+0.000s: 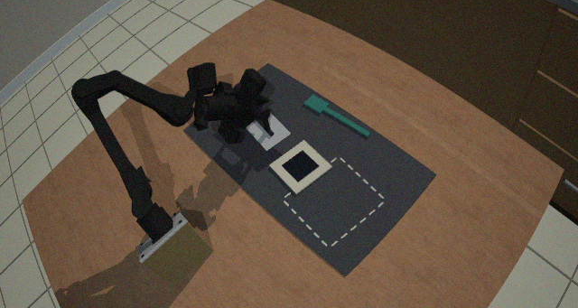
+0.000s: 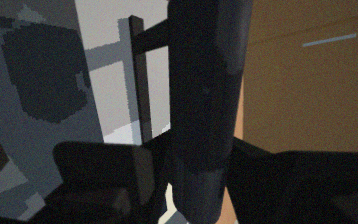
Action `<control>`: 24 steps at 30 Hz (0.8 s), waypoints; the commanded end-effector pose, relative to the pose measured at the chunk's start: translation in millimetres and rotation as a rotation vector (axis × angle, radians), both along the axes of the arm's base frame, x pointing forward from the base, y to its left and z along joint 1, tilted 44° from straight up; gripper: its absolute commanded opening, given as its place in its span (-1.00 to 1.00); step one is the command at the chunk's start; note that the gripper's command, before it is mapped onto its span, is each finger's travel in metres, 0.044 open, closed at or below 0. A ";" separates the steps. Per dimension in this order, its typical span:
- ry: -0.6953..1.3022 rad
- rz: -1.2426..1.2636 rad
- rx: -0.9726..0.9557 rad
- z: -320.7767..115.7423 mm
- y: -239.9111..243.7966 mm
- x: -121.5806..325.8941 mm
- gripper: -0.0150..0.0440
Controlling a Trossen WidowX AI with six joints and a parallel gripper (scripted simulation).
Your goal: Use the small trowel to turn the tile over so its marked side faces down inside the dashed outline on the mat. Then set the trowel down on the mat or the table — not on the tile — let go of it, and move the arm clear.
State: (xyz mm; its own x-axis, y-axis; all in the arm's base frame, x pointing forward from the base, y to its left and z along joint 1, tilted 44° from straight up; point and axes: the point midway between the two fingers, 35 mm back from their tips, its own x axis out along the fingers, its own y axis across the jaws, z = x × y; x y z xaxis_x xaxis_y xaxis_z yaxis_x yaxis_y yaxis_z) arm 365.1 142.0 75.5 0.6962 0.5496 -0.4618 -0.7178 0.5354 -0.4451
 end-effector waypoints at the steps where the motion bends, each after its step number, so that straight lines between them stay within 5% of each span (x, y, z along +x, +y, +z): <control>1: -0.002 -0.010 -0.001 -4.3 1.9 0.9 -0.49; 24: -0.001 -0.010 0.001 -26.2 19.6 -2.6 -0.49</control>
State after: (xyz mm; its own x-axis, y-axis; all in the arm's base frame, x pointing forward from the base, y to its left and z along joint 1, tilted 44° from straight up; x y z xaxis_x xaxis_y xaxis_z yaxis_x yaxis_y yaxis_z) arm 361.4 163.6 51.4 0.6977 0.5482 -0.4612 -0.7164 0.5349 -0.4480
